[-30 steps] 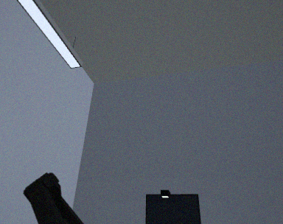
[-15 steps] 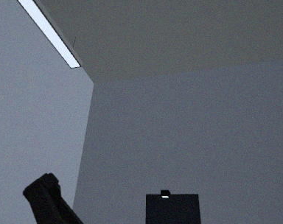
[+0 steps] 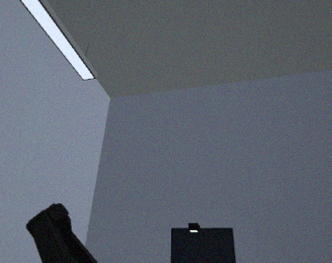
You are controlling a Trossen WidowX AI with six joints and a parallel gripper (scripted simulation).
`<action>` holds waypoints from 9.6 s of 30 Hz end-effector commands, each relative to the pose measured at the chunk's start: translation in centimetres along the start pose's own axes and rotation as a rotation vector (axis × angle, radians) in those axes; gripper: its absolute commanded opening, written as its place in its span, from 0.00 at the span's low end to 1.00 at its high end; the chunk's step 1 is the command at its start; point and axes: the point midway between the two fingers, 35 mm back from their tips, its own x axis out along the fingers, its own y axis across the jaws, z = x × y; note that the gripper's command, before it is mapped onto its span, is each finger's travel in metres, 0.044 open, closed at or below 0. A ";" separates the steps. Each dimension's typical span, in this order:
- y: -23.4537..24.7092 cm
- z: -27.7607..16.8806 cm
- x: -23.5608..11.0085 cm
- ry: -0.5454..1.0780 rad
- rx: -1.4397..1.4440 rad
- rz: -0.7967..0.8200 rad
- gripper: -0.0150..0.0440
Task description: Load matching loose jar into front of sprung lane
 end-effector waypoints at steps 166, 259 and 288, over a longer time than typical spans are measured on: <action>-0.4 5.1 -0.8 -0.026 0.023 0.001 0.25; -0.4 5.2 1.5 -0.026 0.023 0.000 0.25; -0.5 4.8 1.9 -0.026 0.023 0.000 0.25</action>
